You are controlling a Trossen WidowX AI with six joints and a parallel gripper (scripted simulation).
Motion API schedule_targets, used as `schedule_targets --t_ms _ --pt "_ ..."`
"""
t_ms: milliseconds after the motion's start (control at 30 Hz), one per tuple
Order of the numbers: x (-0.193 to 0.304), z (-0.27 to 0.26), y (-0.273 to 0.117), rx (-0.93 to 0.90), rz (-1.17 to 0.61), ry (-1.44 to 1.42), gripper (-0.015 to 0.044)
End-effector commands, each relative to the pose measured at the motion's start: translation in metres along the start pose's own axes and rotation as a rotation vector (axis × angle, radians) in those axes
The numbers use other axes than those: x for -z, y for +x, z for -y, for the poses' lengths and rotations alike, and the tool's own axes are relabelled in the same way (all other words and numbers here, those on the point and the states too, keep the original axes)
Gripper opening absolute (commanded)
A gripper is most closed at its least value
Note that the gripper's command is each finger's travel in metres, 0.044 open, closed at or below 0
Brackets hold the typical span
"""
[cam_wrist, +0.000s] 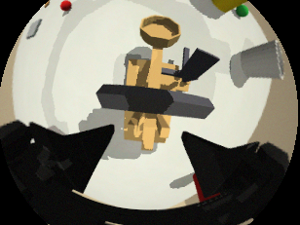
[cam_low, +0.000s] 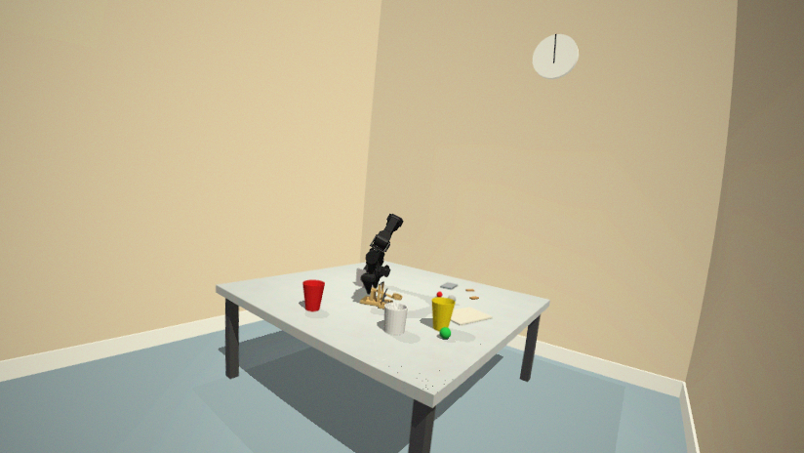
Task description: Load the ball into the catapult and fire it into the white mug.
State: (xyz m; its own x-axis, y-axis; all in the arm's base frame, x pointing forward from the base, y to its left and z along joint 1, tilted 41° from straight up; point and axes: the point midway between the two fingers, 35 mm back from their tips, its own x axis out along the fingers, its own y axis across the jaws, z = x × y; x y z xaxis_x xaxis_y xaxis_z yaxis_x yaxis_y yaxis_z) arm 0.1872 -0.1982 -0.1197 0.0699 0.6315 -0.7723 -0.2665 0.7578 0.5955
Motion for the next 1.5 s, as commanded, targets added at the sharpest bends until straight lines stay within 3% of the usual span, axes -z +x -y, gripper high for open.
schedule_targets --t_ms 0,433,800,1000,1133,1467 --pt "0.001 0.0 0.009 -0.006 0.003 0.006 0.044" --pt "0.001 -0.002 0.025 -0.007 0.003 0.006 0.044" --pt "0.0 -0.001 0.022 -0.003 0.0 0.0 0.0151" --pt "0.0 -0.001 0.022 -0.003 0.0 0.0 0.0111" --pt "0.001 0.0 -0.017 -0.003 -0.001 0.002 0.0006" --pt "0.001 -0.001 -0.028 -0.004 -0.001 -0.116 0.0"
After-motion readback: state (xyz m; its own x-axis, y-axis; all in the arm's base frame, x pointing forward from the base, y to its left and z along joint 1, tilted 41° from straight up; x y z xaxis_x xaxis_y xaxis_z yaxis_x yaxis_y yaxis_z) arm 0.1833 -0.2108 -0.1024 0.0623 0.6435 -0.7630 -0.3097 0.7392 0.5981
